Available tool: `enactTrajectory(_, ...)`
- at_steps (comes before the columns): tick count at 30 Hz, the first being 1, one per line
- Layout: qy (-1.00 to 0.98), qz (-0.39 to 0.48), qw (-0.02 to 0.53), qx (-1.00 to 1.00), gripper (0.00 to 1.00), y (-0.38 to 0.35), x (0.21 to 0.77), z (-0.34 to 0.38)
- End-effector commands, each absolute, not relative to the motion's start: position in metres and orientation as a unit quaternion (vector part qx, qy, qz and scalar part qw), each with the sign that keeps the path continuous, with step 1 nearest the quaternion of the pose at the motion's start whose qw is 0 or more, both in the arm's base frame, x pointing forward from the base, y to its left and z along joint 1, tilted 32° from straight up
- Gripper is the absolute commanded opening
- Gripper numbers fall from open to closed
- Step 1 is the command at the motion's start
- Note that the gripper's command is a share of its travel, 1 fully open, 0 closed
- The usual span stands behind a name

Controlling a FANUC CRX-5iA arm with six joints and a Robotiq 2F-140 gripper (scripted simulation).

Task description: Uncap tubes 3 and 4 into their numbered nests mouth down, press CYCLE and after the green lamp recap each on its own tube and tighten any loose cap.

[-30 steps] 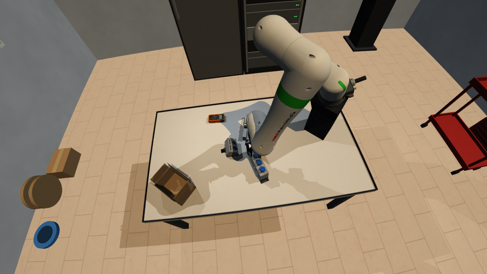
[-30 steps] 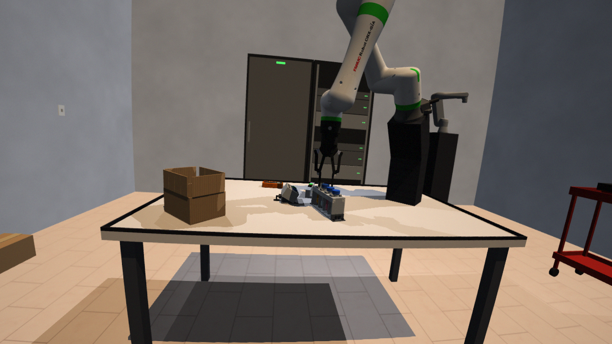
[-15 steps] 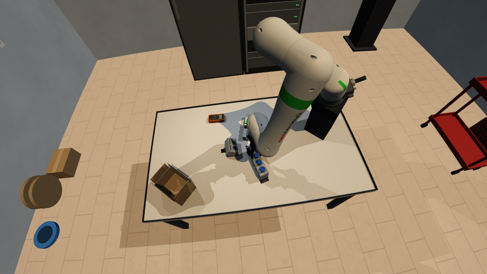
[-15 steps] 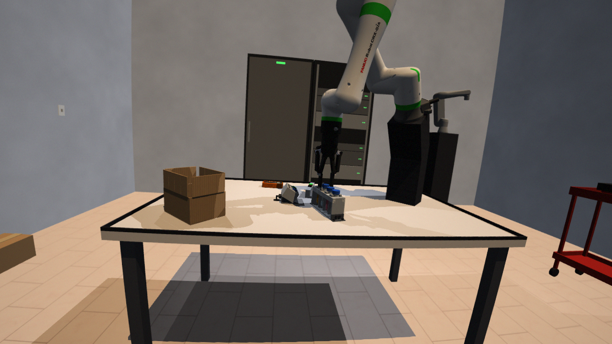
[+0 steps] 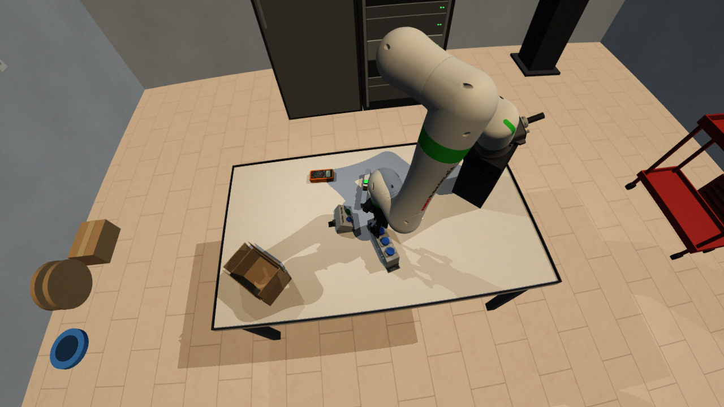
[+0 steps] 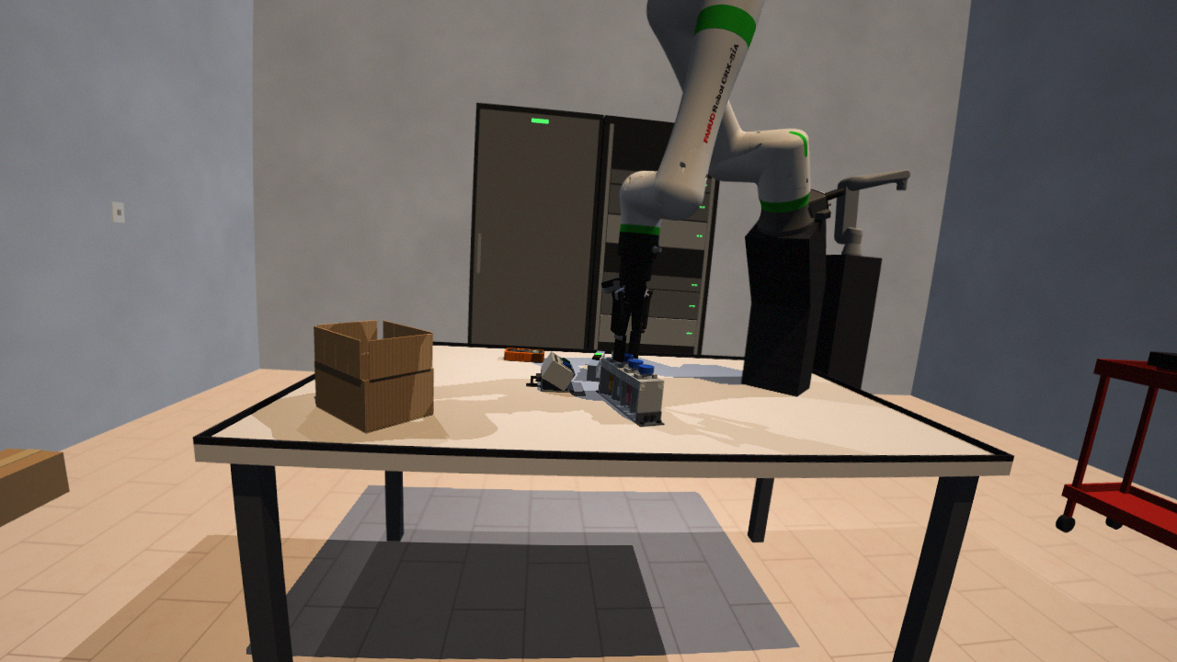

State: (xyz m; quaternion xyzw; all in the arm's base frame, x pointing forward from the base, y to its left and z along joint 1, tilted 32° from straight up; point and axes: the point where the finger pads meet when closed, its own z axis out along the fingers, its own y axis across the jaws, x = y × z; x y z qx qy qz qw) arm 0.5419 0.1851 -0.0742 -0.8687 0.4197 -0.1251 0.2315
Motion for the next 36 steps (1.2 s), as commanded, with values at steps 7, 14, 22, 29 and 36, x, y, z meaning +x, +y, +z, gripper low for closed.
enactTrajectory(7, 0.396, -0.116, 0.248, -0.877, 0.3, 0.1847, 0.5425, -0.0735)
enactTrajectory(14, 0.396, -0.116, 0.248, -0.877, 0.3, 0.1847, 0.5425, -0.0735)
enactTrajectory(22, 0.502, -0.084, 0.26, -0.82, 0.3, 0.1847, 0.5426, -0.0736)
enactTrajectory(29, 0.637, -0.037, 0.271, -0.72, 0.3, 0.1848, 0.5427, -0.0738)
enactTrajectory(36, 0.722, -0.003, 0.274, -0.635, 0.3, 0.1848, 0.5428, -0.074)
